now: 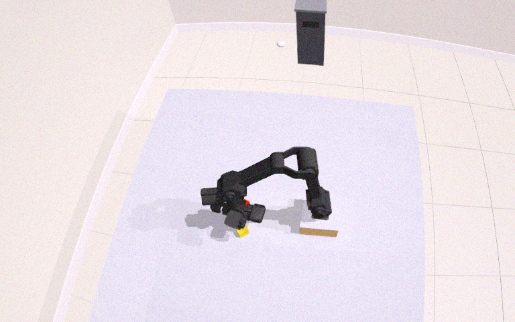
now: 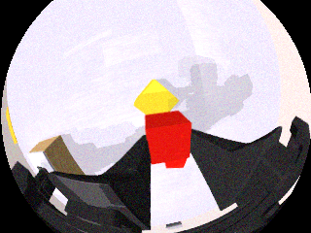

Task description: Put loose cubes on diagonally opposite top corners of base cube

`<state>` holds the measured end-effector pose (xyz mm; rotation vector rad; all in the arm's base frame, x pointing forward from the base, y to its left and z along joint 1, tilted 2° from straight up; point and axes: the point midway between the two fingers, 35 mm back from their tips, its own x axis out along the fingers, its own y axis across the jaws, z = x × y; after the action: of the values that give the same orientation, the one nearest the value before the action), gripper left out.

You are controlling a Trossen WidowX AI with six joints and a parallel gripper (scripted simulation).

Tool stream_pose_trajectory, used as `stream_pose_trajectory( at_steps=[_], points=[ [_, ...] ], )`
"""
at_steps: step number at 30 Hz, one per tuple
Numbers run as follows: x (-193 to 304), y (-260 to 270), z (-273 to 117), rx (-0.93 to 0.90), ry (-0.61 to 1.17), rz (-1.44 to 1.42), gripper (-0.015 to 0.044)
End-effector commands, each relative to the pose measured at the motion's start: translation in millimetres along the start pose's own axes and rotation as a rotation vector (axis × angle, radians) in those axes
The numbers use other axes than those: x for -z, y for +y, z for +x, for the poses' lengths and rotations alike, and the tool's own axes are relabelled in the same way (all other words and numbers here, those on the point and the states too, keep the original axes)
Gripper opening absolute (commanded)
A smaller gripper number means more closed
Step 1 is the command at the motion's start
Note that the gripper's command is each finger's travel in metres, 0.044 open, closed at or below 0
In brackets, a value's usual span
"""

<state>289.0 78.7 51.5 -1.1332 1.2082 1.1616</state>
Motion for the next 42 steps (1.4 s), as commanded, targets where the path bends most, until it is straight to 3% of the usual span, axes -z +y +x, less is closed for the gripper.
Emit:
stream_pose_trajectory(
  at_steps=[1, 10, 41, 42],
  points=[
    [-1, 1, 5, -0.004, -0.004, -0.006, 0.0105],
    [-2, 2, 26, -0.004, -0.004, -0.010, 0.0105],
    [-2, 2, 28, -0.004, -0.004, -0.005, 0.0105],
    [-2, 2, 28, -0.004, -0.004, -0.005, 0.0131]
  ],
)
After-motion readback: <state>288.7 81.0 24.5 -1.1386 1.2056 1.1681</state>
